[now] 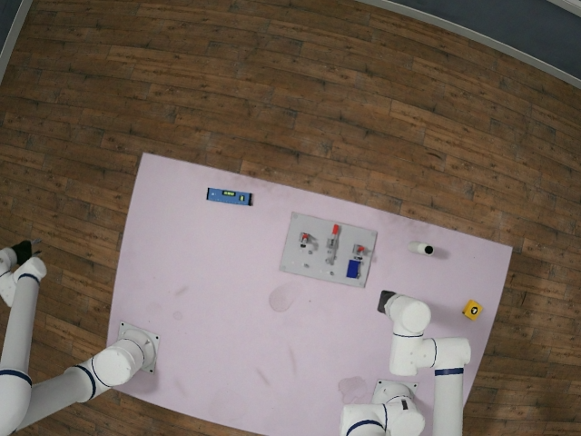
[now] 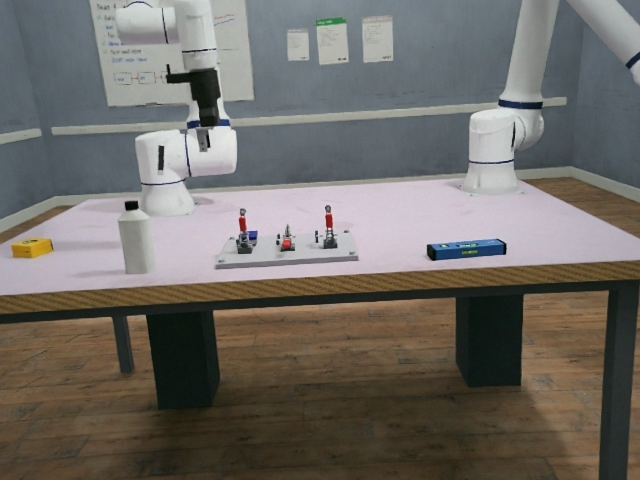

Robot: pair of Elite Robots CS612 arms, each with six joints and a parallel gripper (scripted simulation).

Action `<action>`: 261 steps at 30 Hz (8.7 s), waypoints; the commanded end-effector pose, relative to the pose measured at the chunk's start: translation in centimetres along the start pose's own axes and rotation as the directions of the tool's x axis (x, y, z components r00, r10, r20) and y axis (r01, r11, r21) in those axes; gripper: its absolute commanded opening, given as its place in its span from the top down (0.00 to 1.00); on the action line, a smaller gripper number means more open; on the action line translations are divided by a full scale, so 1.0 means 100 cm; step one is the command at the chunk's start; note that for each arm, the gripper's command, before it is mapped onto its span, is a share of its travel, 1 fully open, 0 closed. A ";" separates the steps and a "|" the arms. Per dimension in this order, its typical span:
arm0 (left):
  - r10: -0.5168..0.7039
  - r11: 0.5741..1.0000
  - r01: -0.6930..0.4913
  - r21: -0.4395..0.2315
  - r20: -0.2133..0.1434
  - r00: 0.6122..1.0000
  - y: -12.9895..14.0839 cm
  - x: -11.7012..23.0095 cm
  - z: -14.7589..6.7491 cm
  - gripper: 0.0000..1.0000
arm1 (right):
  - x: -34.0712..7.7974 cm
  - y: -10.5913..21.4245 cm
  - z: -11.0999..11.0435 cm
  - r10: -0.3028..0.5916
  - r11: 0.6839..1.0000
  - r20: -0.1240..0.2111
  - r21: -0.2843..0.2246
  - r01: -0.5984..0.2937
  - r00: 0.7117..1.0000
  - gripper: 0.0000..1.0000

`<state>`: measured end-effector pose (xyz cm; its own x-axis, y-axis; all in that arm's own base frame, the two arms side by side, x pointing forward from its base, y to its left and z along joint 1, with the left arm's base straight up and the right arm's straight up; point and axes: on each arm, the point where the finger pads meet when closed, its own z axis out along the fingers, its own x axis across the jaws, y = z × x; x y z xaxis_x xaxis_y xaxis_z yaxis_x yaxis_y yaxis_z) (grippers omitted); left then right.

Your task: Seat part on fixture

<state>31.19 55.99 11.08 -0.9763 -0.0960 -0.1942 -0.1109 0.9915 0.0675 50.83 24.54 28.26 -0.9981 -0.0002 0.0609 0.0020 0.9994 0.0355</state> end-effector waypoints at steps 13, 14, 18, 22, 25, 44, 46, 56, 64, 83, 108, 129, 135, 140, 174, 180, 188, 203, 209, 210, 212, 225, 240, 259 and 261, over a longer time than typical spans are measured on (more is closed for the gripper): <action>0.047 0.999 -0.045 0.023 -0.116 0.992 0.072 0.165 -0.063 0.00 | -0.001 0.000 -0.001 0.000 1.000 0.002 0.000 0.000 1.000 0.00; 0.049 0.999 -0.047 0.026 -0.121 0.991 0.074 0.174 -0.067 0.00 | -0.001 0.000 -0.001 0.000 1.000 0.002 0.000 0.000 1.000 0.00; 0.058 0.998 -0.054 0.037 -0.140 0.988 0.080 0.206 -0.080 0.00 | -0.001 0.000 -0.001 0.000 1.000 0.002 0.000 0.000 1.000 0.00; 0.066 0.997 -0.059 0.049 -0.156 0.986 0.083 0.233 -0.092 0.00 | -0.001 0.000 -0.001 0.000 1.000 0.002 0.000 0.000 1.000 0.00; 0.071 0.996 -0.062 0.056 -0.164 0.984 0.084 0.251 -0.099 0.00 | -0.001 0.000 -0.001 0.000 1.000 0.002 0.000 0.000 1.000 0.00; 0.085 0.994 -0.071 0.081 -0.187 0.979 0.084 0.298 -0.120 0.00 | -0.001 0.000 -0.001 0.000 1.000 0.002 0.000 0.000 1.000 0.00; 0.085 0.994 -0.071 0.081 -0.187 0.979 0.084 0.299 -0.120 0.00 | -0.001 0.000 -0.001 0.000 1.000 0.002 0.000 0.000 1.000 0.00; 0.086 0.994 -0.072 0.083 -0.188 0.978 0.084 0.302 -0.122 0.00 | -0.001 0.000 -0.001 0.000 1.000 0.002 0.000 0.000 1.000 0.00; 0.086 0.994 -0.072 0.083 -0.188 0.978 0.084 0.302 -0.122 0.00 | -0.001 0.001 0.000 -0.013 1.000 0.002 0.000 0.013 1.000 0.00; 0.086 0.994 -0.072 0.083 -0.188 0.978 0.084 0.302 -0.122 0.00 | -0.028 0.022 0.017 -0.435 0.900 0.011 0.018 0.435 0.900 0.00; 0.086 0.994 -0.072 0.083 -0.188 0.978 0.084 0.302 -0.122 0.00 | -0.068 0.080 0.056 -0.972 0.231 -0.019 0.058 0.971 0.233 0.00; 0.086 0.994 -0.072 0.083 -0.188 0.978 0.084 0.302 -0.122 0.00 | -0.074 0.096 0.067 -0.999 0.013 -0.035 0.062 0.998 0.015 0.00; 0.086 0.994 -0.072 0.083 -0.188 0.978 0.084 0.302 -0.122 0.00 | -0.074 0.096 0.067 -0.999 0.012 -0.035 0.062 0.998 0.014 1.00; 0.086 0.994 -0.072 0.083 -0.188 0.978 0.084 0.302 -0.122 0.00 | -0.074 0.096 0.067 -0.999 0.012 -0.035 0.062 0.998 0.014 1.00; 0.086 0.994 -0.072 0.083 -0.188 0.978 0.084 0.302 -0.122 0.00 | -0.074 0.096 0.067 -0.999 0.013 -0.035 0.062 0.998 0.015 1.00; 0.086 0.994 -0.072 0.083 -0.188 0.978 0.084 0.302 -0.122 0.00 | -0.074 0.096 0.067 -0.999 0.013 -0.035 0.062 0.998 0.015 1.00; 0.086 0.994 -0.072 0.083 -0.188 0.978 0.084 0.302 -0.122 0.00 | -0.074 0.096 0.067 -0.999 0.013 -0.035 0.062 0.998 0.015 1.00; 0.086 0.994 -0.072 0.083 -0.188 0.978 0.084 0.302 -0.122 0.00 | -0.074 0.096 0.067 -0.999 0.012 -0.035 0.062 0.998 0.015 0.00; 0.086 0.994 -0.072 0.083 -0.188 0.978 0.084 0.302 -0.122 0.00 | -0.074 0.096 0.067 -0.999 0.012 -0.035 0.062 0.998 0.015 0.00; 0.086 0.994 -0.072 0.083 -0.188 0.978 0.084 0.302 -0.122 0.00 | -0.074 0.096 0.067 -0.999 0.012 -0.035 0.062 0.998 0.015 0.00; 0.086 0.994 -0.072 0.083 -0.188 0.978 0.084 0.302 -0.122 0.00 | -0.074 0.096 0.067 -0.999 0.012 -0.035 0.062 0.998 0.015 0.00; 0.086 0.994 -0.072 0.083 -0.188 0.978 0.084 0.302 -0.122 0.00 | -0.074 0.096 0.067 -0.999 0.012 -0.035 0.062 0.998 0.015 0.00; 0.086 0.994 -0.072 0.083 -0.188 0.978 0.084 0.302 -0.122 0.00 | -0.074 0.096 0.067 -0.999 0.013 -0.035 0.062 0.998 0.015 0.00; 0.086 0.994 -0.072 0.083 -0.188 0.978 0.084 0.302 -0.122 0.00 | -0.074 0.096 0.067 -0.999 0.013 -0.035 0.062 0.998 0.015 0.00; 0.086 0.994 -0.072 0.083 -0.188 0.978 0.084 0.302 -0.122 0.00 | -0.074 0.096 0.067 -0.999 0.013 -0.035 0.062 0.998 0.015 0.00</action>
<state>-1.51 60.31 17.61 -0.9997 -0.0248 0.0004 -0.0248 0.9997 -0.0018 57.80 34.39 21.41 -0.0145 -0.9999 0.0014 -0.9999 0.0145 0.0014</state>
